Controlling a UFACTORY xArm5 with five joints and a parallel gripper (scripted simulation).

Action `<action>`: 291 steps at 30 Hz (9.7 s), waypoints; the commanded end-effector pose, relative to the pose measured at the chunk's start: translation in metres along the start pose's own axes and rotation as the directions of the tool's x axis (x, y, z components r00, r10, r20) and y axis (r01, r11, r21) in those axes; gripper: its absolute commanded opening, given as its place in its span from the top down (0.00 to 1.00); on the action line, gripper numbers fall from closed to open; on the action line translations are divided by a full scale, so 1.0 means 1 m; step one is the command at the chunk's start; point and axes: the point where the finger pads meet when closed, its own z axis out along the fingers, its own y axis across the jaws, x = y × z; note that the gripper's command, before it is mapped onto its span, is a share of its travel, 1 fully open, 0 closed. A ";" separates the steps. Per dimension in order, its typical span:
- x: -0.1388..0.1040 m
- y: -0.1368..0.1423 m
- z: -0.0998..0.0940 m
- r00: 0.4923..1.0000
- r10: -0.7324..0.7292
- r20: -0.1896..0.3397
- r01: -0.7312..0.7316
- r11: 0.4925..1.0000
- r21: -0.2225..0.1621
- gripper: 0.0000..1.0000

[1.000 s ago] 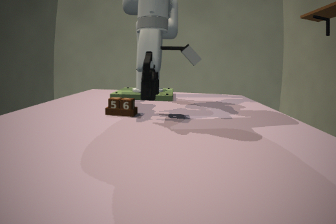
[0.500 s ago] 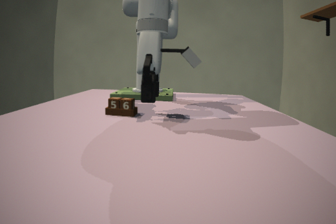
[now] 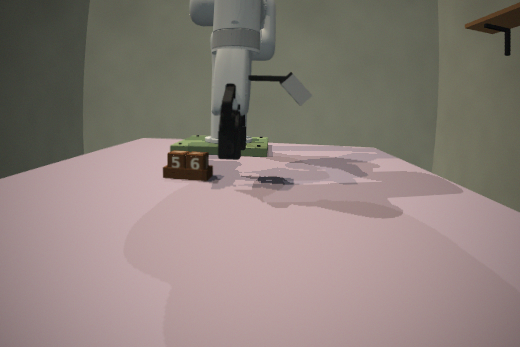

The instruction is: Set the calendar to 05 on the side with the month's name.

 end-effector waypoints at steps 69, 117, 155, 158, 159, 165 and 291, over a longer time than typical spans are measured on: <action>0.000 0.001 -0.009 1.000 0.000 -0.001 0.000 1.000 -0.003 0.00; -0.065 0.046 -0.017 1.000 0.000 0.000 0.000 1.000 -0.006 0.00; -0.131 0.092 -0.018 1.000 0.000 0.001 0.000 1.000 -0.008 0.00; -0.141 0.099 -0.019 1.000 0.000 0.001 0.000 1.000 -0.008 0.00; -0.145 0.101 -0.019 1.000 0.000 0.001 0.000 1.000 -0.008 0.00; -0.150 0.105 -0.019 1.000 0.000 0.001 0.000 1.000 -0.008 0.00; -0.151 0.102 -0.018 0.998 0.059 0.001 -0.059 0.998 -0.009 0.00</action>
